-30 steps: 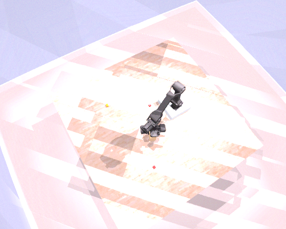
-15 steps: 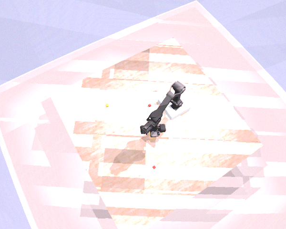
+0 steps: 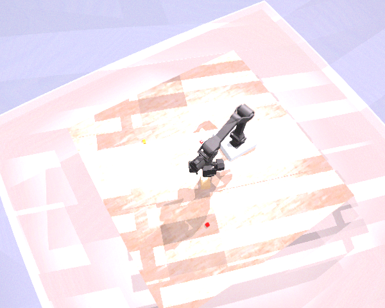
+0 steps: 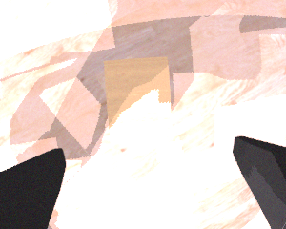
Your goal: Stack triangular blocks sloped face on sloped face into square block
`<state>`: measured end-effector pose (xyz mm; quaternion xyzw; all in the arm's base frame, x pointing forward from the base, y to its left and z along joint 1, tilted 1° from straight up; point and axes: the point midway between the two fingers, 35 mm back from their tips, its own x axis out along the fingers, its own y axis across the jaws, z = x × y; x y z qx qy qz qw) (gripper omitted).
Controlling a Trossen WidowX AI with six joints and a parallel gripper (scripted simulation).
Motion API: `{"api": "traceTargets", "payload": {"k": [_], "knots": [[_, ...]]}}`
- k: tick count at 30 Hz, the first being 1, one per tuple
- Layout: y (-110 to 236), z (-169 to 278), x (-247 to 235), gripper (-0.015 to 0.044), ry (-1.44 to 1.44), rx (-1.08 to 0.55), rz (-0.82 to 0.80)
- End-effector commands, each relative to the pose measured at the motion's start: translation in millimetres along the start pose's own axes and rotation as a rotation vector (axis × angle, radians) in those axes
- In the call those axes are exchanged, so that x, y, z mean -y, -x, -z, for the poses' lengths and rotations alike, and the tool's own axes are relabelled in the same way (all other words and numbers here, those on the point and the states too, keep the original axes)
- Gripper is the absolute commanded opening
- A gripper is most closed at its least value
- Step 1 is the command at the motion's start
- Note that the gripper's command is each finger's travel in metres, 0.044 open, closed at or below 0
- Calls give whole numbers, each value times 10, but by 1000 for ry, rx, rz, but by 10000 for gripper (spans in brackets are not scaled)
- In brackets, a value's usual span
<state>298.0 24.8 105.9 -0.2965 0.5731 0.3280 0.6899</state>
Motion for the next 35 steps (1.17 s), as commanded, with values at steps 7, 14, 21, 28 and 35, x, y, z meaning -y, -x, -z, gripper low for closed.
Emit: {"api": "traceTargets", "payload": {"k": [7,14,21,28,35], "knots": [[191,3,-15,440,3,6,9],[191,3,-15,440,3,6,9],[191,3,-15,440,3,6,9],[191,3,-15,440,3,6,9],[191,3,-15,440,3,6,9]]}}
